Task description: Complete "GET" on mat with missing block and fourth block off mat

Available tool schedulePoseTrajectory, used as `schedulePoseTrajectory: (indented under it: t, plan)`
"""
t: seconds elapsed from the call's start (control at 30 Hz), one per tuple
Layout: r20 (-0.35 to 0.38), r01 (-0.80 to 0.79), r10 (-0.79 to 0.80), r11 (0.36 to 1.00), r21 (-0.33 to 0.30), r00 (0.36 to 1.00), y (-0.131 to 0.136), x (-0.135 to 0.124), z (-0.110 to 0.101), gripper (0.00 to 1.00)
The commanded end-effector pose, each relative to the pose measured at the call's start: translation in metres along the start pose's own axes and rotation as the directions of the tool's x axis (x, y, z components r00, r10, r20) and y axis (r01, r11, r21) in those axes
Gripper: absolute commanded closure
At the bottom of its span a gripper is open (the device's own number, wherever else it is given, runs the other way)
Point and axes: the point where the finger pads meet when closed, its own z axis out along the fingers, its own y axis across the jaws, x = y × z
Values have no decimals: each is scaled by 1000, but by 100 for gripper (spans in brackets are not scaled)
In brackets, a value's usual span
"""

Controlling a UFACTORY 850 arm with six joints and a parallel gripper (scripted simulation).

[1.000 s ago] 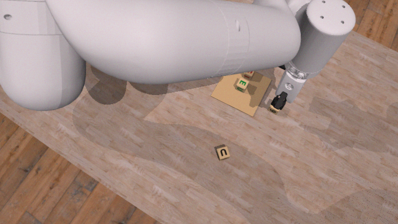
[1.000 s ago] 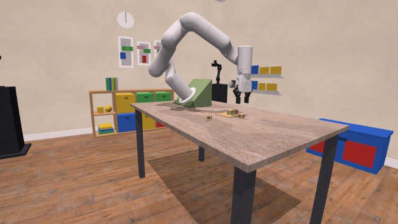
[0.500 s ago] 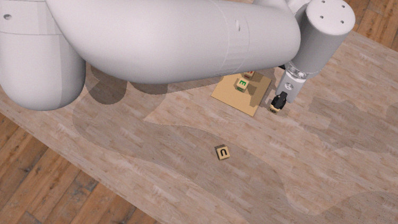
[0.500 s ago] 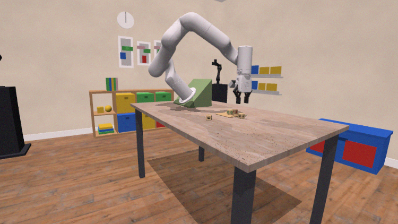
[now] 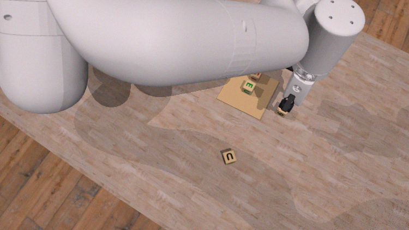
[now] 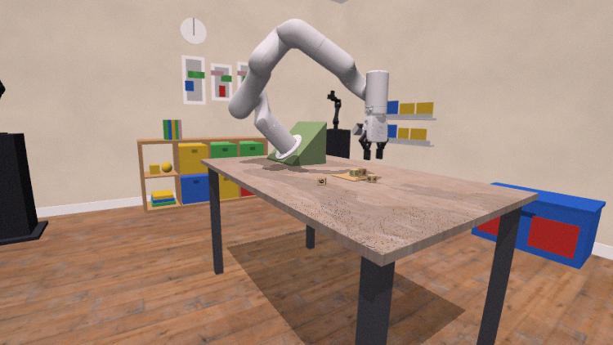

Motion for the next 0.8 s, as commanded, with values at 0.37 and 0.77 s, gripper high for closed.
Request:
schedulePoseTrajectory:
  t: [0.37,0.77]
  plan:
    - [2,-1,1,1000,0,1000,0,-1,1,31]
    - [2,-3,3,1000,0,1000,0,0,10,31]
